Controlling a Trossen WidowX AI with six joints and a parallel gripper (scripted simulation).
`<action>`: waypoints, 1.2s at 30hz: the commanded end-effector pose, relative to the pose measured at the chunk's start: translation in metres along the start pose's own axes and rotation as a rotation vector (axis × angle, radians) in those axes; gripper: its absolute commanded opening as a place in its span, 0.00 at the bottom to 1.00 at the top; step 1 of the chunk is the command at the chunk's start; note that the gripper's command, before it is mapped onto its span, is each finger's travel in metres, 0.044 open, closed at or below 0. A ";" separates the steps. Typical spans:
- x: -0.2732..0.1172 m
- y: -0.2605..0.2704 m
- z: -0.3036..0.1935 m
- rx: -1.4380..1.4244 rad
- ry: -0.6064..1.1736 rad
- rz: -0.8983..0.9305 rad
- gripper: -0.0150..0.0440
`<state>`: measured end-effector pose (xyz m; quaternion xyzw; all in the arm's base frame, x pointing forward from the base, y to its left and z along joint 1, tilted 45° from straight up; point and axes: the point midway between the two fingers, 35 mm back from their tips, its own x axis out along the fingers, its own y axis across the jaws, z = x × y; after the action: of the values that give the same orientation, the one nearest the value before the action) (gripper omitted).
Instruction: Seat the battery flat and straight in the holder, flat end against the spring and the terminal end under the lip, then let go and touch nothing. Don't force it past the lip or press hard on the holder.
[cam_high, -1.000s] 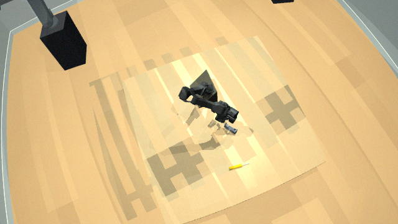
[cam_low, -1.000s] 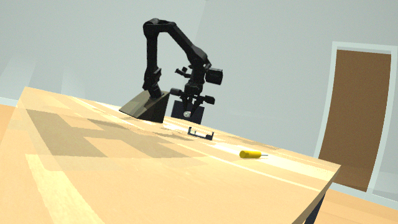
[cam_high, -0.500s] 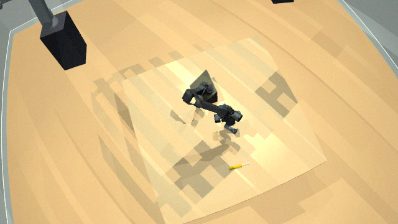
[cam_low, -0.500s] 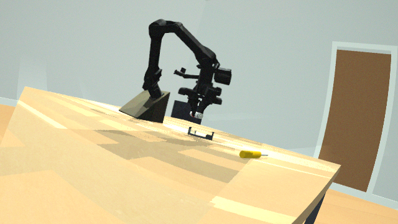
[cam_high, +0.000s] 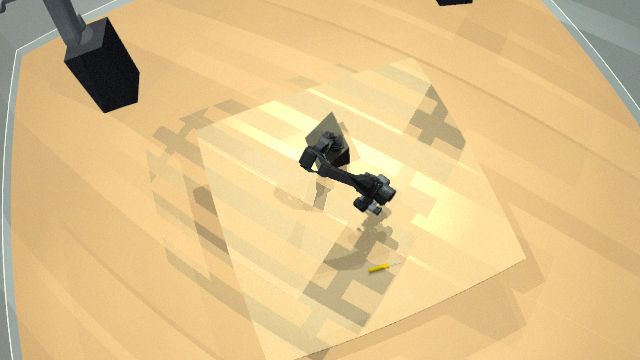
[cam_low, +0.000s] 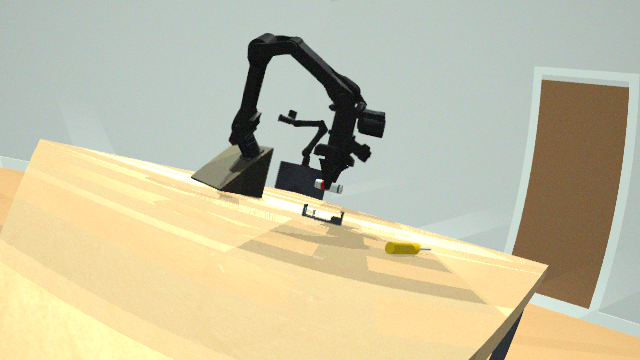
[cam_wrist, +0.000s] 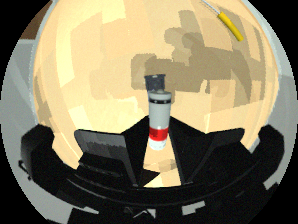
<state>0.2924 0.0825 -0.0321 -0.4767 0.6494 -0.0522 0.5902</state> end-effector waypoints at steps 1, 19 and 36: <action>0.000 -0.001 0.006 -0.117 0.001 0.000 0.38; 0.023 0.002 0.010 -0.113 -0.128 0.025 0.38; 0.041 -0.001 0.011 -0.110 -0.266 0.035 0.38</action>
<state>0.3079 0.0596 -0.0640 -0.5004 0.5804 0.0516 0.6404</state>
